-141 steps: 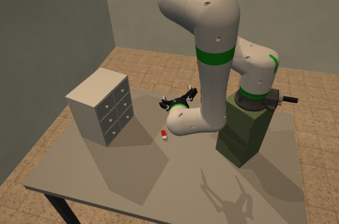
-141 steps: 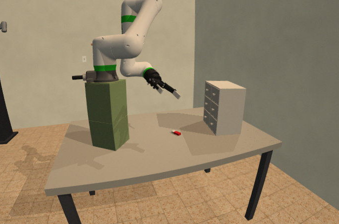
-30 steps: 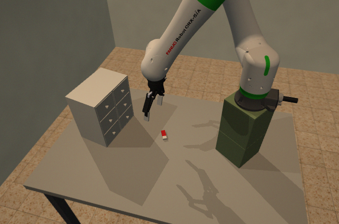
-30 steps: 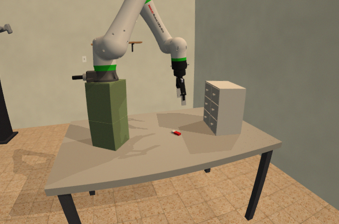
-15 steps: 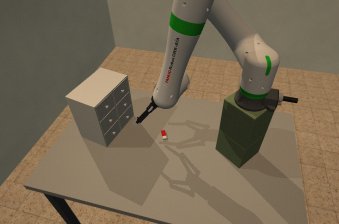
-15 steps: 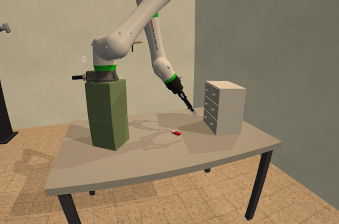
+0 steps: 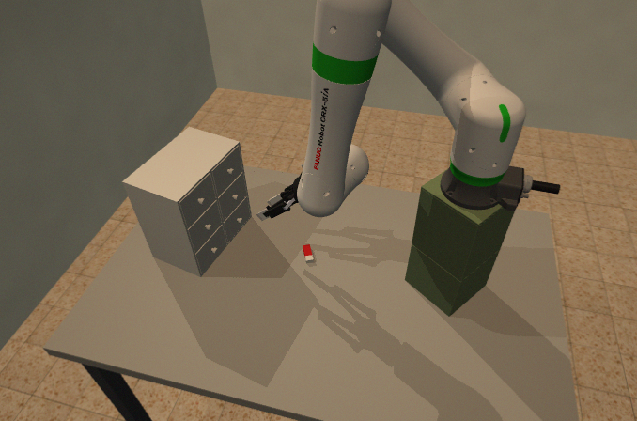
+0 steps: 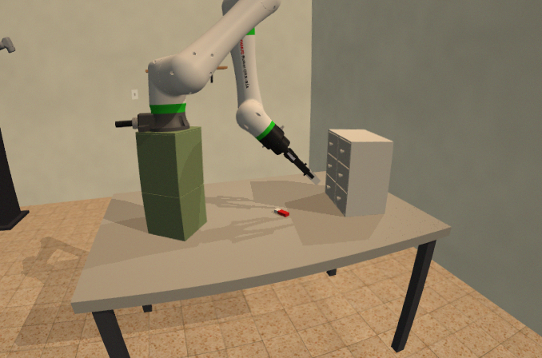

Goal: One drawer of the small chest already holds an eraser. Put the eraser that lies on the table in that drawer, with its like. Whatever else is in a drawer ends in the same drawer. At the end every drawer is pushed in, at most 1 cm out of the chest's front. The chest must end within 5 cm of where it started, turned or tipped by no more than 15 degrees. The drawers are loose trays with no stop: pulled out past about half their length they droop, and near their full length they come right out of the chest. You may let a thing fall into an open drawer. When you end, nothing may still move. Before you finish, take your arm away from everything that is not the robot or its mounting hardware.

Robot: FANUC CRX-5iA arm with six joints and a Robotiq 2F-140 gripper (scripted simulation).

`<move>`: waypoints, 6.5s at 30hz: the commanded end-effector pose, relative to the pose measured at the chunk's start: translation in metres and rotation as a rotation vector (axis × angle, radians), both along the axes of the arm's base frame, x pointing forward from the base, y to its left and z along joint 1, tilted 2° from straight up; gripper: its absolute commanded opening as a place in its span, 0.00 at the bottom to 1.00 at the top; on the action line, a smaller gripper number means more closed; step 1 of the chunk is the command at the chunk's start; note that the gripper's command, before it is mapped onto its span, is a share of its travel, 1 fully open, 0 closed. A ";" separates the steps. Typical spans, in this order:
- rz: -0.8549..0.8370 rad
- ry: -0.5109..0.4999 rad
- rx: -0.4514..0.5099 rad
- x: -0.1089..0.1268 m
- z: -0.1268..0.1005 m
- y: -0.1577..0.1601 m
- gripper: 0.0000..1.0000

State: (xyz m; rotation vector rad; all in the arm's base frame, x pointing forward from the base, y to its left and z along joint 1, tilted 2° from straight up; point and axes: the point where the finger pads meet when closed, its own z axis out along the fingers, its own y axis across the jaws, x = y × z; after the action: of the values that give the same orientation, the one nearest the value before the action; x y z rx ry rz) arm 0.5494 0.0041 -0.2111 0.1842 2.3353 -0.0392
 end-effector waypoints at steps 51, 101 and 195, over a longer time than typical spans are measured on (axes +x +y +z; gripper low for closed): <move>0.000 0.000 0.001 0.067 -0.087 -0.006 0.20; 0.000 0.000 0.001 0.097 -0.087 -0.011 0.20; 0.000 0.000 0.001 0.077 -0.087 -0.008 0.08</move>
State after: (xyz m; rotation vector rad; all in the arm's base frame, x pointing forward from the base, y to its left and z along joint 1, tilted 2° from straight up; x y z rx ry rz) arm 0.6282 -0.0039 -0.2982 0.1844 2.3355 -0.0380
